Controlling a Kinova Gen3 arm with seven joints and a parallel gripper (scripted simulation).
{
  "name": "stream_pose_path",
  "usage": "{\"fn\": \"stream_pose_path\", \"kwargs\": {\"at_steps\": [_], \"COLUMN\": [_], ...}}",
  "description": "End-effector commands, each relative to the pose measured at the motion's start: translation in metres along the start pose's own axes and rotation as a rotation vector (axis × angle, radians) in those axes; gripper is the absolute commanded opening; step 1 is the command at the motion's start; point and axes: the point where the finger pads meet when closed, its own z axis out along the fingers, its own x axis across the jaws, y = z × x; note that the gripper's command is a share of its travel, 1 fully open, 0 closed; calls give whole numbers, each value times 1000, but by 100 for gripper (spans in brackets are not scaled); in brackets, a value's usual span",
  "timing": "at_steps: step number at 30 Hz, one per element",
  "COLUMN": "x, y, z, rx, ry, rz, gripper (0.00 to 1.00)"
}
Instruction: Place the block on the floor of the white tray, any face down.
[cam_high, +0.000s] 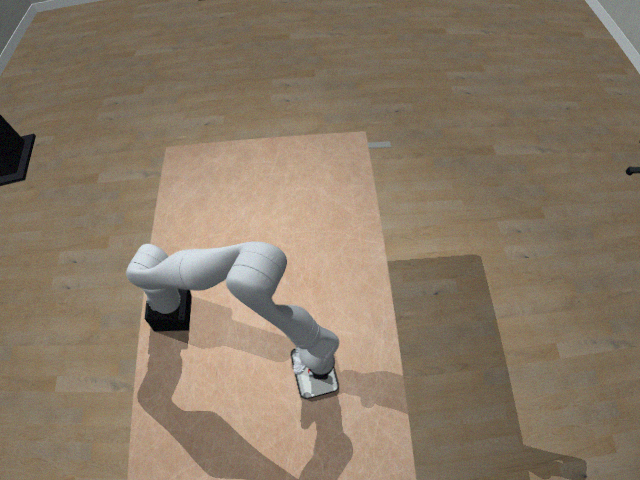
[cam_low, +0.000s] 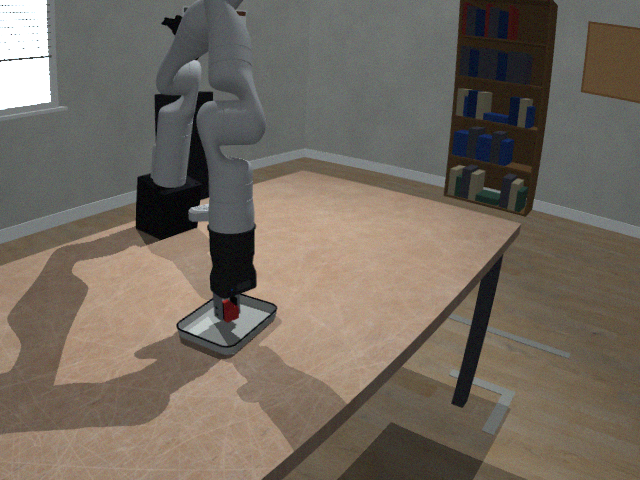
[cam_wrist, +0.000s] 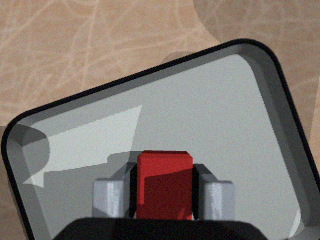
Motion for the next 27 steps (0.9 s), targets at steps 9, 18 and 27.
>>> {"fn": "stream_pose_path", "kwargs": {"at_steps": [9,18,27], "x": [0,0,0], "y": [1,1,1], "z": [10,10,10], "rx": [-2,-2,-2], "ry": [-1,-1,-1], "rz": [0,0,0], "gripper": [0,0,0]}}
